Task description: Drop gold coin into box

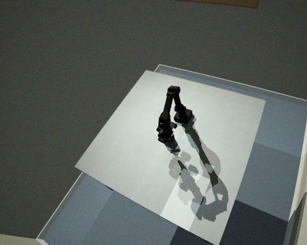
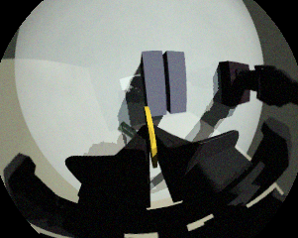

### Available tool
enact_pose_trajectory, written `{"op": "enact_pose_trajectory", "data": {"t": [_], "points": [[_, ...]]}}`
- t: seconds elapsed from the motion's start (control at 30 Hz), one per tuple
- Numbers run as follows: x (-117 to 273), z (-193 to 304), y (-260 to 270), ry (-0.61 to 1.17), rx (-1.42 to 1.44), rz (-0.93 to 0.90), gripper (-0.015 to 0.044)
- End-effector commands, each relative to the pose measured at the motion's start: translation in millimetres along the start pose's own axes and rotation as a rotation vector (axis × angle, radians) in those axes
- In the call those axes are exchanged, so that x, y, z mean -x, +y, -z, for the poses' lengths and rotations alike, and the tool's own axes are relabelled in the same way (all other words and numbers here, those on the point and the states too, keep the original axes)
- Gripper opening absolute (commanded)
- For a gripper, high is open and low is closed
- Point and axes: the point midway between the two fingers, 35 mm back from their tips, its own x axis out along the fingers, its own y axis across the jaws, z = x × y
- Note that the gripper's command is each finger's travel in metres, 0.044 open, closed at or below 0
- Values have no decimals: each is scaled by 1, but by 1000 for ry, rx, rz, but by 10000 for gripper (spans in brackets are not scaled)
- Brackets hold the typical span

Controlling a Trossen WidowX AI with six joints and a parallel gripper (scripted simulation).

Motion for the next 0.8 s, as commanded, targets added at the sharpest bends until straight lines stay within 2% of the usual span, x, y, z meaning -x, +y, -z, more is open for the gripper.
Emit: {"op": "enact_pose_trajectory", "data": {"t": [0.0, 0.77], "points": [[-1, -7, -5, 2, 2, 3, 0], [-4, -44, -34, -3, 1, 3, 0]]}}
